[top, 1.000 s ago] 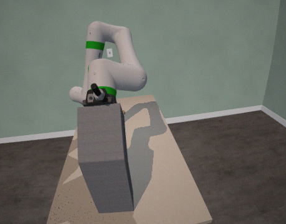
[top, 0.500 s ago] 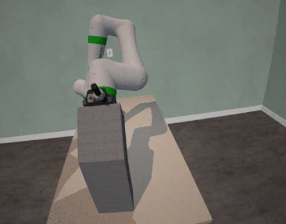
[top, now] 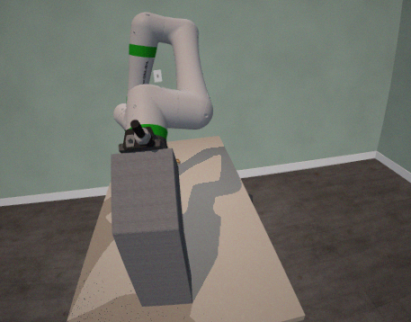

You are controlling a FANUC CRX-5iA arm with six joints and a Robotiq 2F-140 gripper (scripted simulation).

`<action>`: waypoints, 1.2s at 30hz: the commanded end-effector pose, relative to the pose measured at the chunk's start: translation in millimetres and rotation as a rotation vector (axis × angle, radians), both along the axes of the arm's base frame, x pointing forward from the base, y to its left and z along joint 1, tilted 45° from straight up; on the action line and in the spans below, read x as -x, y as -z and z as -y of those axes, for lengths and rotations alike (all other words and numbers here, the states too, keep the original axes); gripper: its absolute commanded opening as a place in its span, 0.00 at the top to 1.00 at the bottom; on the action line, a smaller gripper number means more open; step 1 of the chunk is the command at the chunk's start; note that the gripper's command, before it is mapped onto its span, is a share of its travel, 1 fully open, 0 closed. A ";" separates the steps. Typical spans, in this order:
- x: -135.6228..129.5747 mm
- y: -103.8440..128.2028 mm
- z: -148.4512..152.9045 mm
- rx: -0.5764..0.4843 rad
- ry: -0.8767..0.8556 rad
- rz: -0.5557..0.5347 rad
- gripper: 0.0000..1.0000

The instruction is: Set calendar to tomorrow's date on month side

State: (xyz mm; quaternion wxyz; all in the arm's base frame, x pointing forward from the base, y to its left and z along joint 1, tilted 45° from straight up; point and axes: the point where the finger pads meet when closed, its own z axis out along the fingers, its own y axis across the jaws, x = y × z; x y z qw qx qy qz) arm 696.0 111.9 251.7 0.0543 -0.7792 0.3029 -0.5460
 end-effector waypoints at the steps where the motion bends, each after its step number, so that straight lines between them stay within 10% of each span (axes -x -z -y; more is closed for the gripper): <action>1: -0.3 -0.1 1.1 -0.039 -0.038 -0.095 0.75; 36: -6.7 -14.5 11.3 -0.160 -0.156 -0.317 0.75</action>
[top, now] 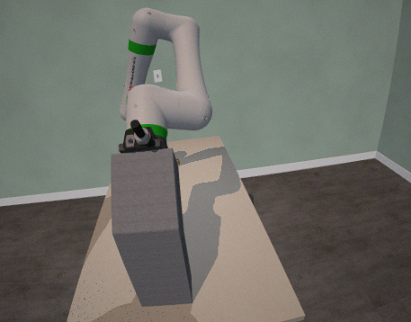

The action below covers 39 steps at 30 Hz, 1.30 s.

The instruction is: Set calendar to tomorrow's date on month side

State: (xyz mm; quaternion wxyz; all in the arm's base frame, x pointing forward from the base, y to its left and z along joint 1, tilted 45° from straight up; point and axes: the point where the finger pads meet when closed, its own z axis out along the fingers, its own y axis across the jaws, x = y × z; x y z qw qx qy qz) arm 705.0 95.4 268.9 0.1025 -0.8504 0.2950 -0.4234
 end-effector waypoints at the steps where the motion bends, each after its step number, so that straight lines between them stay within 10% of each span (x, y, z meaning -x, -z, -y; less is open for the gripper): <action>1: 3.1 3.8 -7.9 -0.033 -0.046 -0.085 0.75; 39: -0.1 1.8 -11.4 -0.161 -0.188 -0.322 0.75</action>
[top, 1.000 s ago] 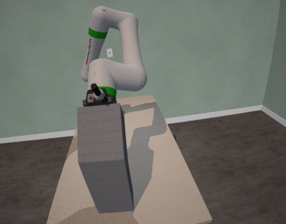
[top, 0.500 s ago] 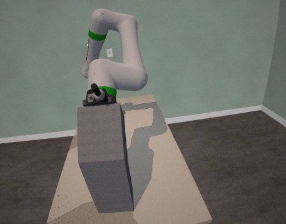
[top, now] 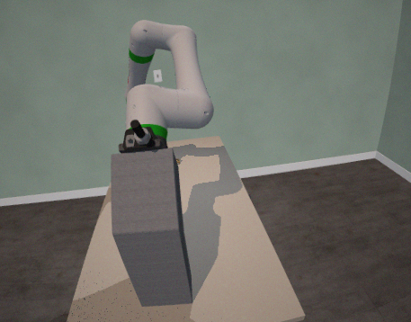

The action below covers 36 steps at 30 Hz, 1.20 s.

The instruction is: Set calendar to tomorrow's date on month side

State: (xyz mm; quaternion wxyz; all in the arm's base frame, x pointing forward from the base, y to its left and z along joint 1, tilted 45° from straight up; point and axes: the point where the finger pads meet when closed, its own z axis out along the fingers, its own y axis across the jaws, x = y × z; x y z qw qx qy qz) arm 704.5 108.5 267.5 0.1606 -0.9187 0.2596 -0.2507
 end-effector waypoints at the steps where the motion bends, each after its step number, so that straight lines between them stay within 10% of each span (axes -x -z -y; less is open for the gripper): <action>1: -0.8 0.6 2.2 -0.004 -0.003 -0.016 0.75; 36: -9.5 -1.6 5.9 -0.205 -0.216 -0.423 0.75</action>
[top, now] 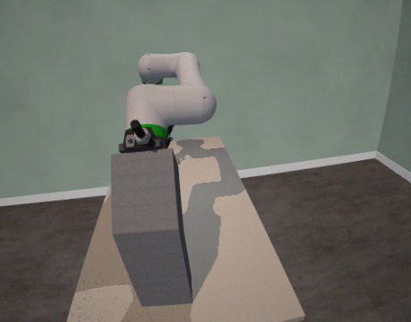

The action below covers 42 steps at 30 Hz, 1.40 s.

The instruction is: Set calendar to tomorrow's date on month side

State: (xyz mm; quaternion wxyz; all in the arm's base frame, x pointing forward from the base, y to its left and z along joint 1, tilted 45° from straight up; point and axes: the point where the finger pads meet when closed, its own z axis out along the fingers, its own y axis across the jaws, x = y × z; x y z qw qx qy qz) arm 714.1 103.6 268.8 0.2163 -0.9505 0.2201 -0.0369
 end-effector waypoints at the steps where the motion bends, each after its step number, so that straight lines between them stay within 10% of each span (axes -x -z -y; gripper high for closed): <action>1: 0.4 -0.3 1.6 -0.025 -0.036 -0.060 0.75; 42: -15.1 11.9 3.0 -0.026 -0.038 -0.062 0.75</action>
